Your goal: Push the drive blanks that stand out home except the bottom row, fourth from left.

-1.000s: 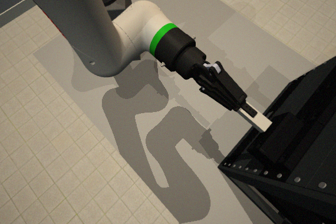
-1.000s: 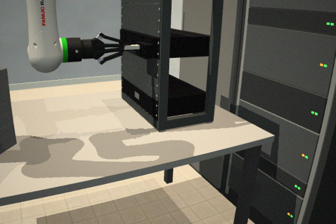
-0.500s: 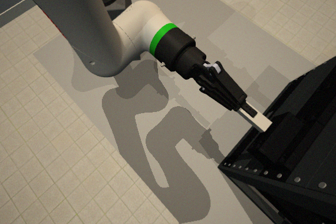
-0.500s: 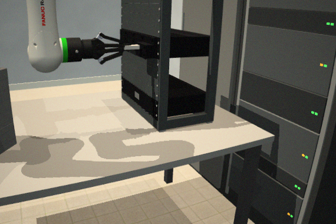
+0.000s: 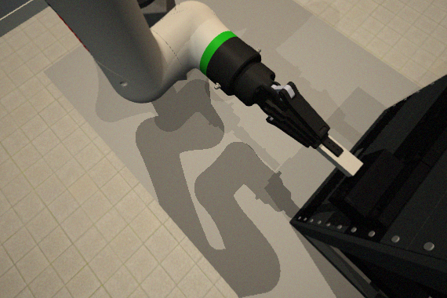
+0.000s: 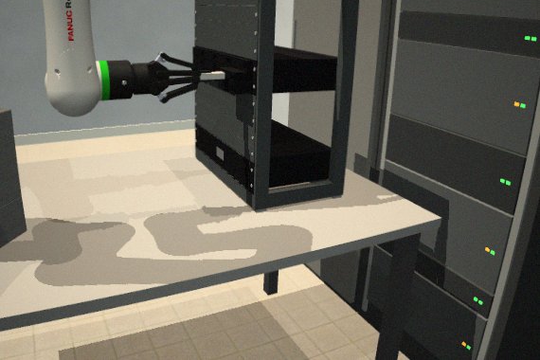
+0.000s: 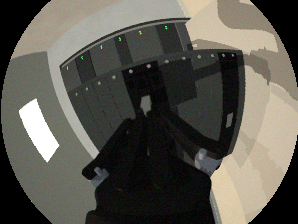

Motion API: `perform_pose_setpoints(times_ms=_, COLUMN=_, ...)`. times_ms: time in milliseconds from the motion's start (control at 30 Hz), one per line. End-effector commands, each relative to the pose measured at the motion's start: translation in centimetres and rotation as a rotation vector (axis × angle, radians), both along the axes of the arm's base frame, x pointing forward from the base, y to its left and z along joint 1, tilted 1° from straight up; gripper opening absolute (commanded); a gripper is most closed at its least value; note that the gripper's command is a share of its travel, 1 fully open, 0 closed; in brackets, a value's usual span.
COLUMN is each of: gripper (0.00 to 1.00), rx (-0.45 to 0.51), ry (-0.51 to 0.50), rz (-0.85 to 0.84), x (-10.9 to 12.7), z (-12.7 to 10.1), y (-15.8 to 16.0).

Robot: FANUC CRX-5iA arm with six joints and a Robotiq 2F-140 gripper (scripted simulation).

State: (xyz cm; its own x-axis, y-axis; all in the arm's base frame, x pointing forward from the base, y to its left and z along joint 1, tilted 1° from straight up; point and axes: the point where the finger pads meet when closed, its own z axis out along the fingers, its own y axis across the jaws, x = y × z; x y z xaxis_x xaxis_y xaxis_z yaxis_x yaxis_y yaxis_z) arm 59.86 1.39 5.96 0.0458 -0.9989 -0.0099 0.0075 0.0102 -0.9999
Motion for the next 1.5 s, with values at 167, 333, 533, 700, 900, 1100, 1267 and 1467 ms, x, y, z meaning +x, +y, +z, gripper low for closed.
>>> perform_pose_setpoints(times_ms=167, gripper=0.0, rx=0.0, ry=0.0, rz=0.0, x=0.03, z=0.01, y=0.02)
perform_pose_setpoints(times_ms=333, gripper=0.0, rx=0.0, ry=0.0, rz=0.0, x=0.03, z=0.01, y=0.02)
perform_pose_setpoints(times_ms=533, gripper=0.0, rx=0.0, ry=0.0, rz=0.0, x=0.03, z=0.01, y=0.02)
perform_pose_setpoints(times_ms=700, gripper=0.0, rx=0.0, ry=0.0, rz=0.0, x=0.03, z=0.01, y=0.02)
perform_pose_setpoints(times_ms=900, gripper=0.0, rx=0.0, ry=0.0, rz=0.0, x=0.03, z=0.01, y=0.02)
perform_pose_setpoints(times_ms=1100, gripper=0.0, rx=0.0, ry=0.0, rz=0.0, x=0.03, z=0.01, y=0.02)
perform_pose_setpoints(times_ms=1267, gripper=0.0, rx=0.0, ry=0.0, rz=0.0, x=0.44, z=0.02, y=0.03)
perform_pose_setpoints(times_ms=1467, gripper=0.0, rx=0.0, ry=0.0, rz=0.0, x=1.03, z=0.02, y=0.06)
